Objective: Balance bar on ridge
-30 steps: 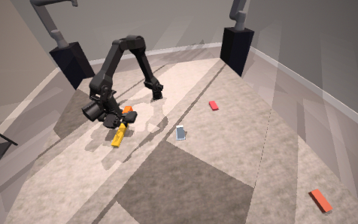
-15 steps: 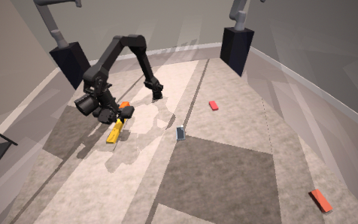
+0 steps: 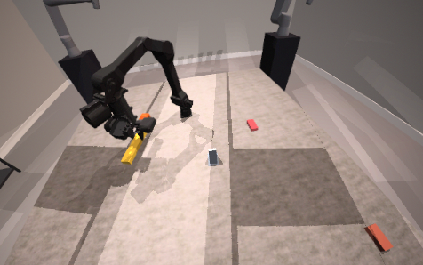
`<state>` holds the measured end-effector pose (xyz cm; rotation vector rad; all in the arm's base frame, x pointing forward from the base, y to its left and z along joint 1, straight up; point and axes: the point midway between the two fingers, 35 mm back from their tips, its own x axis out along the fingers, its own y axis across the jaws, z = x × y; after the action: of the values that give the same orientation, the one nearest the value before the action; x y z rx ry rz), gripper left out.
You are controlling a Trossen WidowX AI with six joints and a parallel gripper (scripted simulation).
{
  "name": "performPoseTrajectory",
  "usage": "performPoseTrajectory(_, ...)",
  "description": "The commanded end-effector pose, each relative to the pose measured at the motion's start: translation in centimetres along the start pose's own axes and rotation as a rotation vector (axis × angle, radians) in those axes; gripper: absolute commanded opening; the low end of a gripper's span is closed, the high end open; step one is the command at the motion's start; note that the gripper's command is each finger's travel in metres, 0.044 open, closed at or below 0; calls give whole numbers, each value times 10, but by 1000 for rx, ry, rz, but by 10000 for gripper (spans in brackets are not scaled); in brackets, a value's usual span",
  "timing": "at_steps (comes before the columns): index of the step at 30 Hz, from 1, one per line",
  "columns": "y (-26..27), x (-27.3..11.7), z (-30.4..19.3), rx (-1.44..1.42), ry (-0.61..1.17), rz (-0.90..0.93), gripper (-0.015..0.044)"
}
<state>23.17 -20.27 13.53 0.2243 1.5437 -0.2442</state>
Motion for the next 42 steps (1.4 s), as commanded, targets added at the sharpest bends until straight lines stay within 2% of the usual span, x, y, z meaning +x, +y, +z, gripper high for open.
performPoseTrajectory(1, 0, -12, 0, -5, -11, -2, 0)
performPoseTrajectory(12, 6, -31, -1, -9, -11, -1, 0)
performPoseTrajectory(42, 99, -35, 46, -64, -15, 7, 0)
